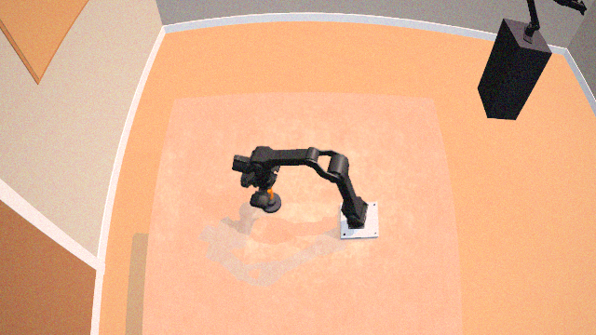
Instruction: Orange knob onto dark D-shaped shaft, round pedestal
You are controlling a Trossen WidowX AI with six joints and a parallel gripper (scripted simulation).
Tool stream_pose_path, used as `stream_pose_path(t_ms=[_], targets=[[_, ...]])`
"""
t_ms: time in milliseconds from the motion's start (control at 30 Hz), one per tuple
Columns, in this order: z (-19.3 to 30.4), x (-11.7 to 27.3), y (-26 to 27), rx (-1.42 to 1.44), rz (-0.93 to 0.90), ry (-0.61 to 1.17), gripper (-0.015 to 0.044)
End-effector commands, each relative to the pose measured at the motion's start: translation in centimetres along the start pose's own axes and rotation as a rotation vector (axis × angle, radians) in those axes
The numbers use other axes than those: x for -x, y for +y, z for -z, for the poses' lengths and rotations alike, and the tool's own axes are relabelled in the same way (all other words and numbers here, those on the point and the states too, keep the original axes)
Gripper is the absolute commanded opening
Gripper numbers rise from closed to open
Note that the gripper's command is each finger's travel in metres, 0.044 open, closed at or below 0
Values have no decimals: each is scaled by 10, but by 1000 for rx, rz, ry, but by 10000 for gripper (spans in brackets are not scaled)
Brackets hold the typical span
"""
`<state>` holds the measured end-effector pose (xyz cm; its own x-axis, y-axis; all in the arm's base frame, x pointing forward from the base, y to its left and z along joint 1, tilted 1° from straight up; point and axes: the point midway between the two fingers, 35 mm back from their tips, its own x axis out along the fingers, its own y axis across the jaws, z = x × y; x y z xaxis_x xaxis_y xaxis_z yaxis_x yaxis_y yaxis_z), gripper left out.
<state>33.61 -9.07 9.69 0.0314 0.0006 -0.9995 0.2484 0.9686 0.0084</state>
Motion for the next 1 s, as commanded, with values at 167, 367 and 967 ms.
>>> stream_pose_path(t_ms=[167, 367, 967], targets=[[3, -2, 0, -3, 4, 3, 0], [8, -2, 0, -3, 4, 3, 0], [5, -3, 0, -3, 4, 3, 0]])
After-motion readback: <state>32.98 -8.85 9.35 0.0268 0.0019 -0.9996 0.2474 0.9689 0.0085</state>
